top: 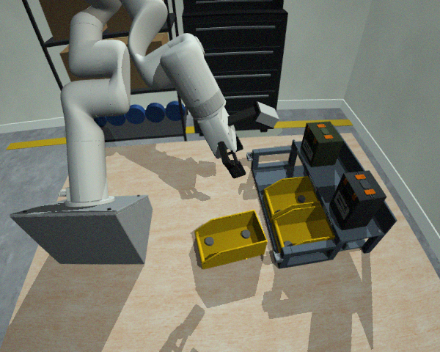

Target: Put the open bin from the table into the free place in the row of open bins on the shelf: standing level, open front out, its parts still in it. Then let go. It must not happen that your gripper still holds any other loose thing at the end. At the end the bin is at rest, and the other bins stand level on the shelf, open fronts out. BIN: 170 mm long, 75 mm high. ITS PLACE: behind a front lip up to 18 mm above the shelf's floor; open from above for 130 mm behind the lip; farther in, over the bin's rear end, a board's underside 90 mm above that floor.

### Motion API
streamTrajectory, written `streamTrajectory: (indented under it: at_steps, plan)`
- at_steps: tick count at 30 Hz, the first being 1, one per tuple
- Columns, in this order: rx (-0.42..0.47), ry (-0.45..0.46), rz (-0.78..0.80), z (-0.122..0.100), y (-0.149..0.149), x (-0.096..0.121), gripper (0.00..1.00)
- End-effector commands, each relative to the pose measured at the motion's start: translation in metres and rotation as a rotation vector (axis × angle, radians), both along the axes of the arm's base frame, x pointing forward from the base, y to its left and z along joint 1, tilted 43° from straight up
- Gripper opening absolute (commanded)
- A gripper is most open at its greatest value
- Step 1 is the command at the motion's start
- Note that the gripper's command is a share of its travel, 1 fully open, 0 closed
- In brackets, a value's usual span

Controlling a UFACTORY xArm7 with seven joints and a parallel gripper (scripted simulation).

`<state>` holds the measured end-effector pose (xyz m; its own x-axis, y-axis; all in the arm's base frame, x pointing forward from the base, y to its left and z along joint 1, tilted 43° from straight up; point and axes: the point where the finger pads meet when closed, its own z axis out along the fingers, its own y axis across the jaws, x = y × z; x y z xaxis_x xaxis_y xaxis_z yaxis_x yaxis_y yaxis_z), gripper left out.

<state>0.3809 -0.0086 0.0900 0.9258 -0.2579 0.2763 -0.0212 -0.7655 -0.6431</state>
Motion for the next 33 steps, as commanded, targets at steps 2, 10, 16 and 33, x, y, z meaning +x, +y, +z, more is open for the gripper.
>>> streamTrajectory:
  at_steps: [2,10,16,33]
  plan:
    - [-0.045,0.197,0.132,0.0001,-0.0025,0.0009,1.00]
    - [-0.045,0.197,0.132,0.0001,-0.0025,0.0009,1.00]
    - [-0.060,0.261,0.174,-0.0002,-0.0029,0.0008,1.00]
    - [-0.064,0.279,0.183,-0.0011,-0.0036,0.0003,1.00]
